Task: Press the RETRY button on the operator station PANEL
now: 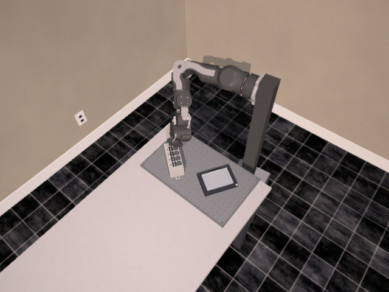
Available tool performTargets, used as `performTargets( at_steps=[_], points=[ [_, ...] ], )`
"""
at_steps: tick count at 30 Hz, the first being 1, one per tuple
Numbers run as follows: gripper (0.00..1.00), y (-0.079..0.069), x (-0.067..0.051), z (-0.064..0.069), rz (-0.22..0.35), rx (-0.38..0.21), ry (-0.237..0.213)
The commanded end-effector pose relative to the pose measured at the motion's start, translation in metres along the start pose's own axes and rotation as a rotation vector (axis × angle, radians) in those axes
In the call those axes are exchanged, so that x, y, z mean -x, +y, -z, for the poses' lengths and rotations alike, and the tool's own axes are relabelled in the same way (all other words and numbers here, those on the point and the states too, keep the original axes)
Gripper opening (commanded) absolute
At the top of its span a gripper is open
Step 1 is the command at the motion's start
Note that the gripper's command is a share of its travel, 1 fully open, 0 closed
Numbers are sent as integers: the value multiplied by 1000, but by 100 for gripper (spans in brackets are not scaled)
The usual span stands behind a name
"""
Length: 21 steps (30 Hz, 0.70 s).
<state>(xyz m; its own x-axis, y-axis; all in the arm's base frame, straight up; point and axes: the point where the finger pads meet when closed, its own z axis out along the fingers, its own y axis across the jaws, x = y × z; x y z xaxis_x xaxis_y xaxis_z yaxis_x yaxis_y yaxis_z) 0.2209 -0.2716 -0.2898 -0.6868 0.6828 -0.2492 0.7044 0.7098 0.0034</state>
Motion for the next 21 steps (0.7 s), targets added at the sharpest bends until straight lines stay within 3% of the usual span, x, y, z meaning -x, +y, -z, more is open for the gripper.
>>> performTargets(
  at_steps=[1, 6, 11, 21],
  points=[
    [0, 1, 3, 1, -6, 6, -10],
    [0, 1, 3, 1, -6, 6, -10],
    [0, -42, 18, 5, -5, 1, -266],
    [0, -42, 18, 5, -5, 1, -266]
  ],
)
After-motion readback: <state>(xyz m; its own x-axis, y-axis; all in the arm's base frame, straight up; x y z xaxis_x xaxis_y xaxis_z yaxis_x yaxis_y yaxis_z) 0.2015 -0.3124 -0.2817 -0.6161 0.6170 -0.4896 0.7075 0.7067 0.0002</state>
